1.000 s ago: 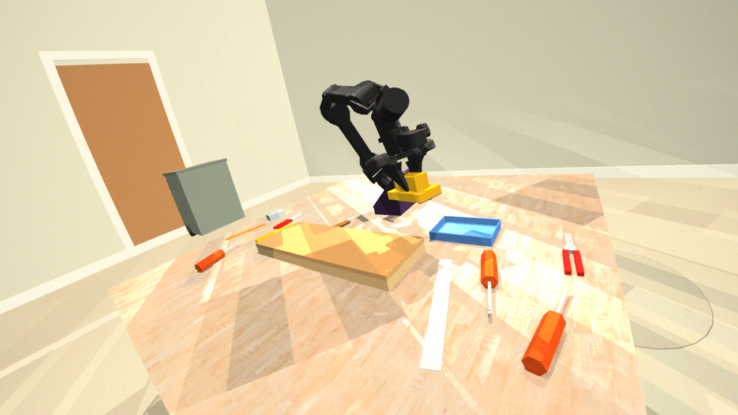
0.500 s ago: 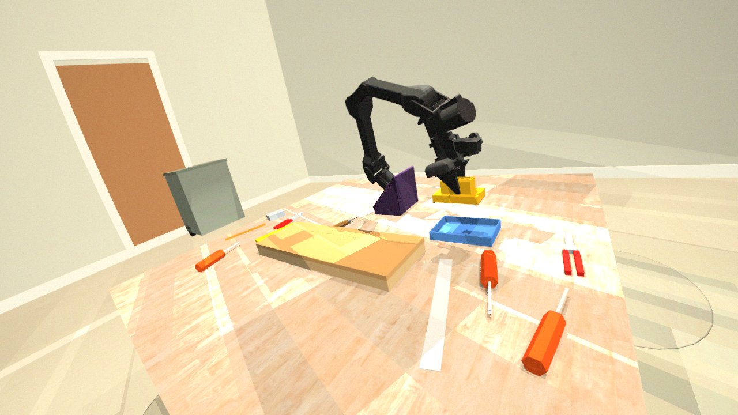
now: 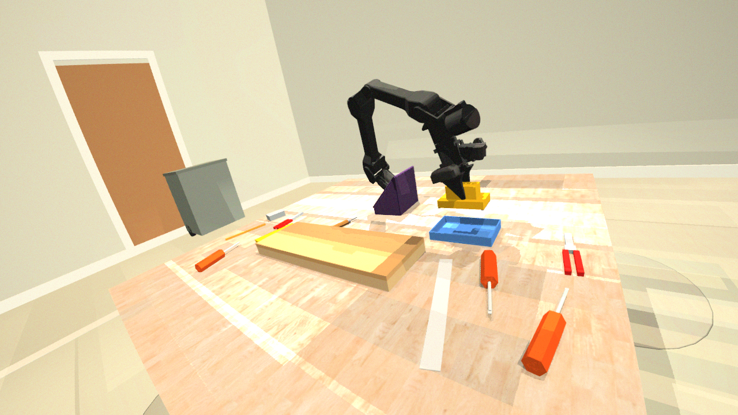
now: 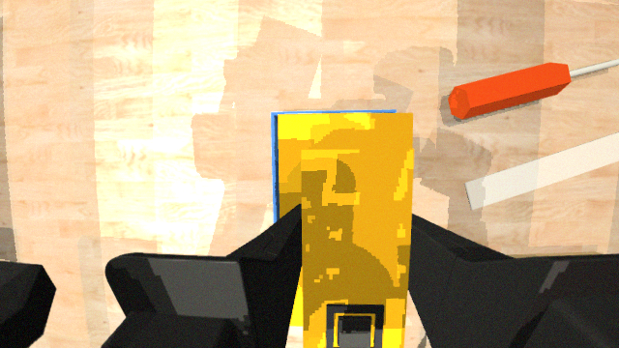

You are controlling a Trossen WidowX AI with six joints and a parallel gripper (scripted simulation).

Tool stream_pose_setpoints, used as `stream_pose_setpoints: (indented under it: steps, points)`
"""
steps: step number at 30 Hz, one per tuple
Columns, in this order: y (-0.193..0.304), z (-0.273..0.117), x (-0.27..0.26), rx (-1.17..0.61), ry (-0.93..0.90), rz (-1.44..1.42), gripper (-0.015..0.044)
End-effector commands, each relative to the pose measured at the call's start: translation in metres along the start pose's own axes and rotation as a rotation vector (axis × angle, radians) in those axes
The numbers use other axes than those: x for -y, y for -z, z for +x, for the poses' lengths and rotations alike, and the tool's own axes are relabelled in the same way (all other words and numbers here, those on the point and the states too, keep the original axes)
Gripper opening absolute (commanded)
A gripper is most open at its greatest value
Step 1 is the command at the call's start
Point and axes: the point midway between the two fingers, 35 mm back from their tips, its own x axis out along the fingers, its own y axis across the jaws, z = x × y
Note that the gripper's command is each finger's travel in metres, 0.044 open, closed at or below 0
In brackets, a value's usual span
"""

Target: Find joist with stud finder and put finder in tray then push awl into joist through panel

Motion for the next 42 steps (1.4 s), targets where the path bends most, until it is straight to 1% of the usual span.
stream_pose_setpoints:
  steps: [1, 25, 42]
  points:
    - [0.002, 0.008, 0.000, 0.000, 0.003, -0.007, 0.0000]
    - [0.018, 0.058, 0.000, -0.002, 0.004, -0.006, 0.0000]
    - [0.025, 0.078, 0.000, -0.003, 0.004, -0.006, 0.0000]
